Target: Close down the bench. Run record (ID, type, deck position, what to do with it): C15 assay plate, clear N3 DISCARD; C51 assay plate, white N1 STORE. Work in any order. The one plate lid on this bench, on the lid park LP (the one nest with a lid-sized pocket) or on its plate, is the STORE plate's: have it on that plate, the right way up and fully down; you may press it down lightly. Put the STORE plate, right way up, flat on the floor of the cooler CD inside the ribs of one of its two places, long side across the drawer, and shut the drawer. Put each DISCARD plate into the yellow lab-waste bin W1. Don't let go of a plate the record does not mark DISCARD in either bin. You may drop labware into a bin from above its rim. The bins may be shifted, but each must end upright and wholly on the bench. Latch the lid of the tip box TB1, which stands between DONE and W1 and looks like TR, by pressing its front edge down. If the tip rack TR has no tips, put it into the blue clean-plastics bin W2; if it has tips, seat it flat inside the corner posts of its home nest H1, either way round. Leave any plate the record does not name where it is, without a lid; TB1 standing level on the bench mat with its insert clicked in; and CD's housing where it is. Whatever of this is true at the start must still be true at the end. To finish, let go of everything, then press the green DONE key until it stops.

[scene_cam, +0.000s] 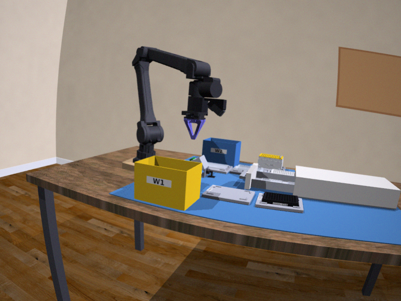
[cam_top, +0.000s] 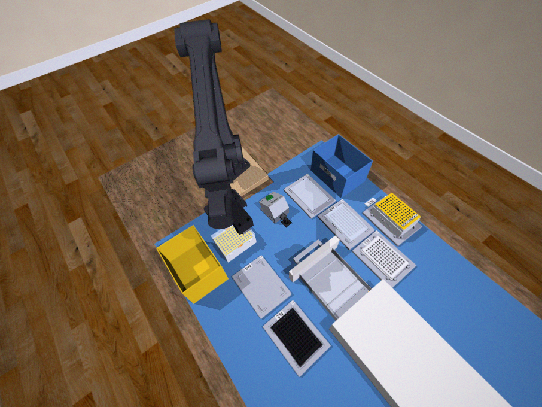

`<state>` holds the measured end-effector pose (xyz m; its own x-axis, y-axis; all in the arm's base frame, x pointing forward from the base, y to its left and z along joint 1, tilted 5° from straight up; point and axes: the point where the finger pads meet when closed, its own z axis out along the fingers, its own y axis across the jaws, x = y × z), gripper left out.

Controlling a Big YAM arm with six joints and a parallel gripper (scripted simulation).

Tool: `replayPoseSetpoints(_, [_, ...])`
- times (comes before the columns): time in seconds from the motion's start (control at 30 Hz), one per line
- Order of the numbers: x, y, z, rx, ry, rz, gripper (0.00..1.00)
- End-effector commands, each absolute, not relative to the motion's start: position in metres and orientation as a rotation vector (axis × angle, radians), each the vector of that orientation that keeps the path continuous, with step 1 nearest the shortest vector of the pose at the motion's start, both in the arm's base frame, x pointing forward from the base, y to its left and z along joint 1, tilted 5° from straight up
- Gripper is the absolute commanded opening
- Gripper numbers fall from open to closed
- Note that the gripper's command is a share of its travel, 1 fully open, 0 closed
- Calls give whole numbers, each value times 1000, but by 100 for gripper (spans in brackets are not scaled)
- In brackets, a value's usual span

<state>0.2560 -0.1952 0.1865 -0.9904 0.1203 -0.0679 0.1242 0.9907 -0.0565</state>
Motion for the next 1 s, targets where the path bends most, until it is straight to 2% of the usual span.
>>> replayPoseSetpoints(0.0, [254, -201, 193, 192, 3035, -122, 0])
replayPoseSetpoints(0.6, [217, -200, 136, 192, 3050, -112, 0])
replayPoseSetpoints(0.97, [218, -202, 139, 191, 3038, -127, 0])
